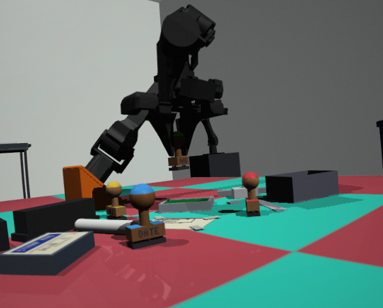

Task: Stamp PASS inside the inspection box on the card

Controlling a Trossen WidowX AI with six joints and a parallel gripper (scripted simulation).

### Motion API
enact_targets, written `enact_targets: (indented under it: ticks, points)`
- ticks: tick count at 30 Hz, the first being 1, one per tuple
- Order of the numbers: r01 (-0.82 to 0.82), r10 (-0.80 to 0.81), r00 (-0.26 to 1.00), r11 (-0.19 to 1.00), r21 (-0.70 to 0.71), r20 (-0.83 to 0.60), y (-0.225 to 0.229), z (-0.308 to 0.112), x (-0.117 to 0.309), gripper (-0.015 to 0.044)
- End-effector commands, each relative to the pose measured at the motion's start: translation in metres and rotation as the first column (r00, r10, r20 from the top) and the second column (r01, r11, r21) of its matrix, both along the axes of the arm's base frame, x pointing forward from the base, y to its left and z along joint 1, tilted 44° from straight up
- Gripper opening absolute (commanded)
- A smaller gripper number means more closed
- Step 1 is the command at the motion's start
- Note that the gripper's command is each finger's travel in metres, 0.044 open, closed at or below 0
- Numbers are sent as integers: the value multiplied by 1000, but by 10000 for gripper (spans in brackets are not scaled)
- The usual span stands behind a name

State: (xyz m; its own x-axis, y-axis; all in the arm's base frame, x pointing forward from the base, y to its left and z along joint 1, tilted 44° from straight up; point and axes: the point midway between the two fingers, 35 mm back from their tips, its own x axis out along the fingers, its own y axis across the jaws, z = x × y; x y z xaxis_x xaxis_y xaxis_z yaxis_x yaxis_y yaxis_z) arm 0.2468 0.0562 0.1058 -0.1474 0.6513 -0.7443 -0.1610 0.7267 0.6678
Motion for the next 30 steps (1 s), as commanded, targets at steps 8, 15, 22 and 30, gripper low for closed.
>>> enact_targets:
  ticks: [8,15,22,30]
  points:
    - [4,-4,1000,1000,9,-5,12,9,-13,0]
    - [4,-4,1000,1000,9,-4,15,6,-13,0]
    - [4,-4,1000,1000,8,-4,18,2,-13,0]
    - [3,-3,1000,1000,8,-3,22,-2,-14,0]
